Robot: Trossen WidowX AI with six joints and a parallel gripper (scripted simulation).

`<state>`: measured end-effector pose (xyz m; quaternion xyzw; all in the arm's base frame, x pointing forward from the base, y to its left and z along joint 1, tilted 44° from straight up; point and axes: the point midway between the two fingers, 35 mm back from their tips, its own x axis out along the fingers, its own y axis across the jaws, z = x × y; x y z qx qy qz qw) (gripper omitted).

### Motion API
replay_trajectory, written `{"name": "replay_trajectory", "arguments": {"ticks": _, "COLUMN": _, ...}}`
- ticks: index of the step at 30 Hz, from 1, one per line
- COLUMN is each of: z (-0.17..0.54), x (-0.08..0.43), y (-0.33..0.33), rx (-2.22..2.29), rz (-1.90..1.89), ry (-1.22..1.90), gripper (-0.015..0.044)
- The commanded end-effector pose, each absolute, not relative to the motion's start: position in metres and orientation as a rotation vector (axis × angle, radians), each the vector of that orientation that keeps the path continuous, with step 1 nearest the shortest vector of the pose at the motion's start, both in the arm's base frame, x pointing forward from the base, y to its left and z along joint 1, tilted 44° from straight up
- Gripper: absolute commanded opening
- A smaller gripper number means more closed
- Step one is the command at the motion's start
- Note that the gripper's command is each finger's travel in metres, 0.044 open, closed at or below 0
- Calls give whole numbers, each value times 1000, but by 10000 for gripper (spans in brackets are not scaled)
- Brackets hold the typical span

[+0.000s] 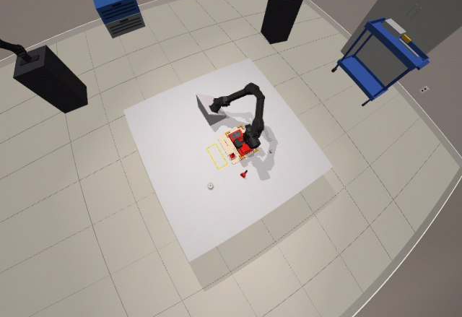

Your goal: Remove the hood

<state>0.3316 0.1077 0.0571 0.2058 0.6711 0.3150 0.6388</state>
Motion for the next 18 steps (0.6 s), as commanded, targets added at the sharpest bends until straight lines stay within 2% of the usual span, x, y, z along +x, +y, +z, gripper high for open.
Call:
{"name": "replay_trajectory", "arguments": {"ticks": 1, "z": 55, "x": 330, "y": 111, "rx": 477, "rz": 721, "ry": 1535, "gripper": 440}}
{"name": "replay_trajectory", "arguments": {"ticks": 18, "z": 47, "x": 329, "y": 117, "rx": 477, "rz": 721, "ry": 1535, "gripper": 440}}
